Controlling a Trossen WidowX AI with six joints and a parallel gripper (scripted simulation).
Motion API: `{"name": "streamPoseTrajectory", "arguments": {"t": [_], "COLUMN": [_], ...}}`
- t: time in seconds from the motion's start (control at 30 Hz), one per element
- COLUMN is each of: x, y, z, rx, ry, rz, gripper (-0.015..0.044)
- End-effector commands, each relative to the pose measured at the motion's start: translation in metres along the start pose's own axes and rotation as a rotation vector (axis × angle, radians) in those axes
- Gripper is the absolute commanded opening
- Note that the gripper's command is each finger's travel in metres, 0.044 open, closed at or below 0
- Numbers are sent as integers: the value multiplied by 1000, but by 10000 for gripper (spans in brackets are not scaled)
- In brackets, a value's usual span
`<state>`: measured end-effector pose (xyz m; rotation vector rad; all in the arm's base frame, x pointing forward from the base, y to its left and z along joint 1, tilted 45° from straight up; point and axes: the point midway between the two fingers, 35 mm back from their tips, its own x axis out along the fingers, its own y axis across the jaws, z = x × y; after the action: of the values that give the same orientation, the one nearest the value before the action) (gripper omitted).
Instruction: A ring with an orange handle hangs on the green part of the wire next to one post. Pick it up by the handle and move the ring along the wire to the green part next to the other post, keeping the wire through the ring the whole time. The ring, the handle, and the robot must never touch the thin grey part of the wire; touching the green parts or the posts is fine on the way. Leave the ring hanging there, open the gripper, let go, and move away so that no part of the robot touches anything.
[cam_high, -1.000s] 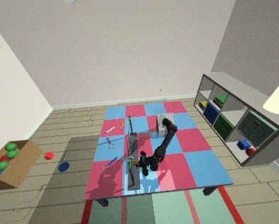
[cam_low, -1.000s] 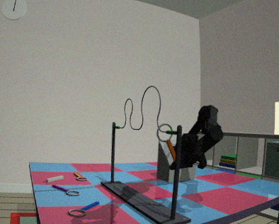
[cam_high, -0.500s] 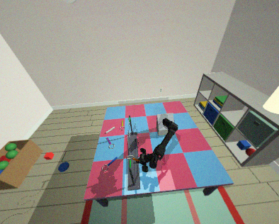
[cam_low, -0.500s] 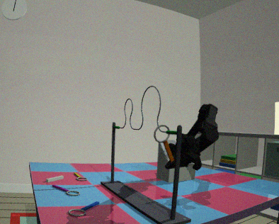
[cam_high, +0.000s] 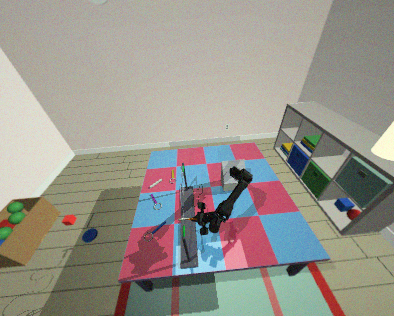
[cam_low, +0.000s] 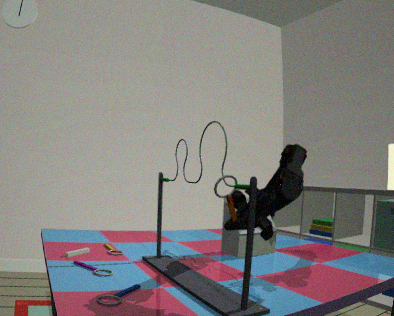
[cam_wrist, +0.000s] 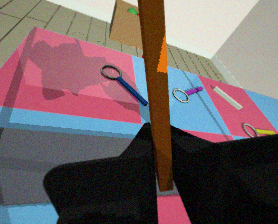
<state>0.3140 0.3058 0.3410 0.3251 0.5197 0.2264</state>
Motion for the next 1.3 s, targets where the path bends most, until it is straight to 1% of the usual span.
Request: {"name": "streamPoseTrajectory", "arguments": {"t": [0.0, 0.63, 1.27], "x": [-3, -11, -24], "y": [-17, -72, -109], "z": [4, 17, 40], "rx": [-75, -408, -673], "ry": [-9, -11, -11], "rz": [-49, -237, -384], "gripper": [-150, -150, -150]}}
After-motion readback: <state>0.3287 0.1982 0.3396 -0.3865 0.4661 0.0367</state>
